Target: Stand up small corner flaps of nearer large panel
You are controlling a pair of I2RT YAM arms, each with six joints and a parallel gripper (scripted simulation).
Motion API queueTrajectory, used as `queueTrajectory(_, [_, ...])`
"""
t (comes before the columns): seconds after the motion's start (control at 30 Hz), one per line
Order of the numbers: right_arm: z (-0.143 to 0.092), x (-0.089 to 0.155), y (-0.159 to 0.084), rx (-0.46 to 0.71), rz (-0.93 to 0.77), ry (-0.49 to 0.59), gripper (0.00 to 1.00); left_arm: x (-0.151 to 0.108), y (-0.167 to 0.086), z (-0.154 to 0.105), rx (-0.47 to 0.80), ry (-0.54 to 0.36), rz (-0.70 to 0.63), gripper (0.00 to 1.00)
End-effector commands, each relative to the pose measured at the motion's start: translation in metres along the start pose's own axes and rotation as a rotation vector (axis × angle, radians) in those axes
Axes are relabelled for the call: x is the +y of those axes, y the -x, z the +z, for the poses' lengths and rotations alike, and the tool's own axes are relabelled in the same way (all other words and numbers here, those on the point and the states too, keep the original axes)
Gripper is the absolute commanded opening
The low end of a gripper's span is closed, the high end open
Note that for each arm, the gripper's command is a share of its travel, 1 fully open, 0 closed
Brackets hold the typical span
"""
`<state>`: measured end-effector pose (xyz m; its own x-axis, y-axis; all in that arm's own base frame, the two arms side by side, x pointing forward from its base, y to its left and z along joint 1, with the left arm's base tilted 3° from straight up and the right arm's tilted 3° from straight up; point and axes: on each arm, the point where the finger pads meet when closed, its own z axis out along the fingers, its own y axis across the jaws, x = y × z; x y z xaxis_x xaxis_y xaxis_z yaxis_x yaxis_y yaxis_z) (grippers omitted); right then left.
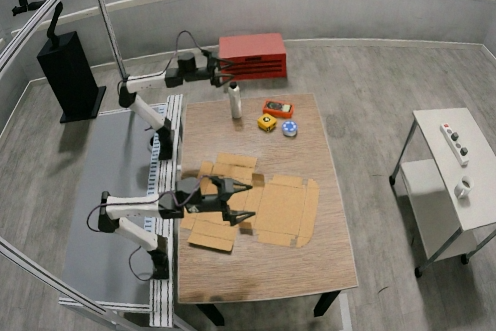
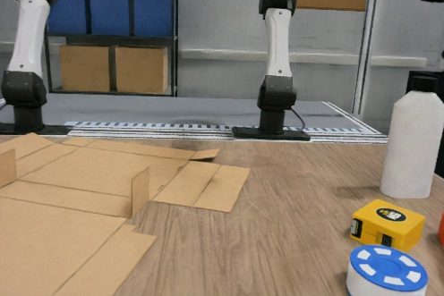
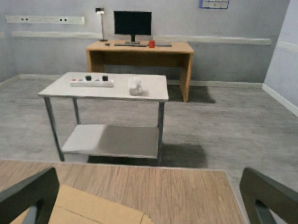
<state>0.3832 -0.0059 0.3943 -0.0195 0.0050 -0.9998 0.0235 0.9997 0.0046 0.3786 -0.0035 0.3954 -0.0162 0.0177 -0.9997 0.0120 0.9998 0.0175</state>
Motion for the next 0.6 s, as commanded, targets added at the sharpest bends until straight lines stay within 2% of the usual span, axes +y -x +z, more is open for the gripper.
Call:
queueTrajectory(0.0, [-0.002, -0.001, 0.007, -0.019, -0.001, -0.003, 1.0, -0.002, 0.005, -0.001, -0.014, -0.006, -0.001, 1.0])
queueTrajectory(0.53, [-0.002, -0.001, 0.007, -0.019, -0.001, -0.003, 1.0, -0.002, 0.005, -0.001, -0.014, -0.006, -0.001, 1.0])
queueTrajectory(0.57, [-0.012, 0.003, 0.013, -0.002, 0.017, -0.008, 0.76, -0.006, 0.01, -0.009, 0.006, -0.011, 0.01, 0.76])
